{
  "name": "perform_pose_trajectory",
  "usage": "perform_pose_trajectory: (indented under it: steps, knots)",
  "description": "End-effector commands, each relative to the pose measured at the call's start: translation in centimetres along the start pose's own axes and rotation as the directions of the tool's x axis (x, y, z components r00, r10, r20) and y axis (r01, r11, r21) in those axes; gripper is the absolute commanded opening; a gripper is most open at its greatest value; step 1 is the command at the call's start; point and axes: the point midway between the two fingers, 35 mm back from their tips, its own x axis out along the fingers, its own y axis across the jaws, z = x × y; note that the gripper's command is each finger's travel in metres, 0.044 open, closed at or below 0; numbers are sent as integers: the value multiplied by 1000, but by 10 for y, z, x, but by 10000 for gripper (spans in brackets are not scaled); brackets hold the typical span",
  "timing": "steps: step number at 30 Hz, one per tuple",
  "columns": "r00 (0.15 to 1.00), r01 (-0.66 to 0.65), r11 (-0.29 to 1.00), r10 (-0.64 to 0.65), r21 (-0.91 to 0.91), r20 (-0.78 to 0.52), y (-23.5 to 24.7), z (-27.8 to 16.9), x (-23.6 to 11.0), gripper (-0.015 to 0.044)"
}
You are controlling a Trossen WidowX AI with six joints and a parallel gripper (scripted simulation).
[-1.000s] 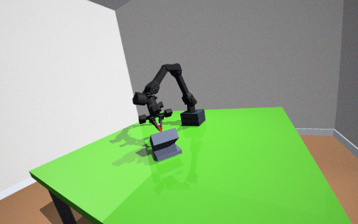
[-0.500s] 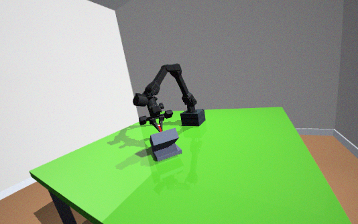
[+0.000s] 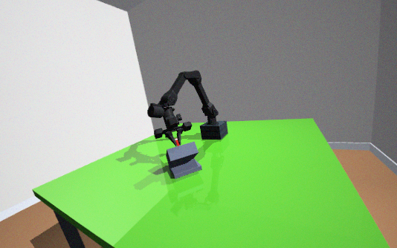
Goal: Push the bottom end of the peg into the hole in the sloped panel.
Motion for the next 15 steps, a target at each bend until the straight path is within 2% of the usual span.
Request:
perform_pose_trajectory:
  steps: [1,11,12,15]
  knots:
    - [1000,0,1000,0,0,0,0,0,0,157]
    - [1000,1,1000,-1,0,-1,-1,0,-4,420]
    - [1000,1,1000,-1,0,-1,-1,0,-6,440]
    - [1000,1,1000,-1,0,-2,-1,0,-14,440]
